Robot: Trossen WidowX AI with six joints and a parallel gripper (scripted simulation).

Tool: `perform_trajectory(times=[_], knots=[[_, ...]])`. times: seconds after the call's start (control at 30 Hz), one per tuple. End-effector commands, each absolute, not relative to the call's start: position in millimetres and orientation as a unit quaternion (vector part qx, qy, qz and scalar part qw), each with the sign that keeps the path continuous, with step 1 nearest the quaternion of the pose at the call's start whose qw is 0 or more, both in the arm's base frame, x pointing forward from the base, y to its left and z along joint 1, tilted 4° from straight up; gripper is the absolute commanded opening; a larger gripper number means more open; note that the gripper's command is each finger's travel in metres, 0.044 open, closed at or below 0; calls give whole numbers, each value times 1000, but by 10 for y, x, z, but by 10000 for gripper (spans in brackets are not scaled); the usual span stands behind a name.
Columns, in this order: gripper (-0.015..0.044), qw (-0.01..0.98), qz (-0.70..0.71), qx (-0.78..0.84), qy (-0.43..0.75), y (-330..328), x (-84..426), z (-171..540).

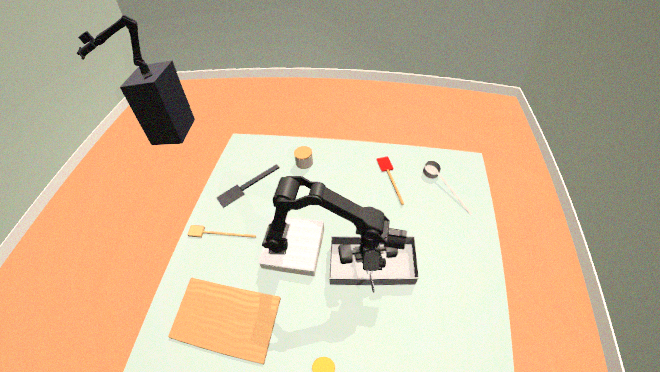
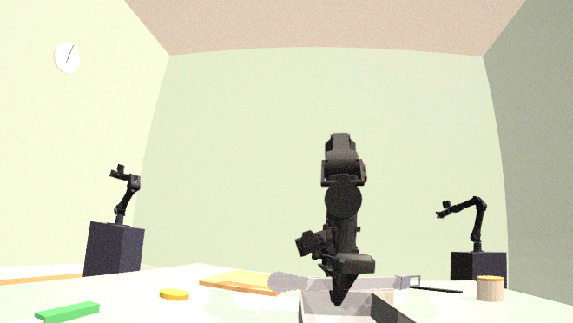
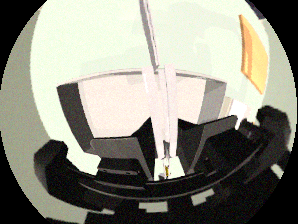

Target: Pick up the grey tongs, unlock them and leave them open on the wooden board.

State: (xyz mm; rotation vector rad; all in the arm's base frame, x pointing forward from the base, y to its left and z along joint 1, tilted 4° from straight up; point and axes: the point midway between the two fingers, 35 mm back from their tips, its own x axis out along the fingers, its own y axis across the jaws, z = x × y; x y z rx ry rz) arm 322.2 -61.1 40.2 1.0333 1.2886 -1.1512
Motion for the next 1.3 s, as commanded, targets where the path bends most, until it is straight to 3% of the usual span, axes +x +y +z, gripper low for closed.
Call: perform_trajectory(times=[0.0,0.5,1.27], knots=[[-150,545,-476,441,530,-596,3277,874],[-150,549,-473,436,534,-656,3265,899],[-150,600,-404,363,587,-1852,2802,979]])
